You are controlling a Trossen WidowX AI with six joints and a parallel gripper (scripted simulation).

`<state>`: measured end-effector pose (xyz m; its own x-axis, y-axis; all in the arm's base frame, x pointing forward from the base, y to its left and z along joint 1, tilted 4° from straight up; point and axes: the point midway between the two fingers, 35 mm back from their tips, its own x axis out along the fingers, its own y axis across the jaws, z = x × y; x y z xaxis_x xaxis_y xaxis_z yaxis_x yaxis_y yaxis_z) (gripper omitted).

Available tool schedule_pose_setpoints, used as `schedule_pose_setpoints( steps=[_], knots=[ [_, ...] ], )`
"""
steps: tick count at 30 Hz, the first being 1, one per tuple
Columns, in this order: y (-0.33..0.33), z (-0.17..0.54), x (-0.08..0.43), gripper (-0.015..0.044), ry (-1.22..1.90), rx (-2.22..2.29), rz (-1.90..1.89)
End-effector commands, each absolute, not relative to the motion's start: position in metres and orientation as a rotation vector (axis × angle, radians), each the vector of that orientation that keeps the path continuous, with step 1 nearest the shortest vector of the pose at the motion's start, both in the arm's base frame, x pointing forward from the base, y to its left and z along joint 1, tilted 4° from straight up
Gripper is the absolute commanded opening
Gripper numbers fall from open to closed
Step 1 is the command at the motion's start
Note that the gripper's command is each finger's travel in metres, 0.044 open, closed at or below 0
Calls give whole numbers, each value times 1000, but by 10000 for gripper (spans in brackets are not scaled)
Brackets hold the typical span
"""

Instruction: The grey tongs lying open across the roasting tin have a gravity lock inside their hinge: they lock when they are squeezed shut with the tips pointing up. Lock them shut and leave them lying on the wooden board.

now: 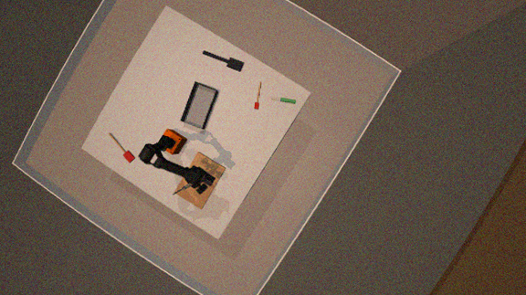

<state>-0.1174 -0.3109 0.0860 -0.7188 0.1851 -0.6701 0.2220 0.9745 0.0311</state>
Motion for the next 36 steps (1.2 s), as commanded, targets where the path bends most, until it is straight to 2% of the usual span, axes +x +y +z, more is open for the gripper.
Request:
schedule_pose_setpoints(
  steps=[1,13,26,36],
  knots=[
    [-311,86,-119,-150,2380,291,-72],
    [-301,81,-132,-150,1987,353,-69],
    [-305,98,-145,-150,1564,207,-154],
    [-306,99,-145,-150,1545,195,-162]
  ],
)
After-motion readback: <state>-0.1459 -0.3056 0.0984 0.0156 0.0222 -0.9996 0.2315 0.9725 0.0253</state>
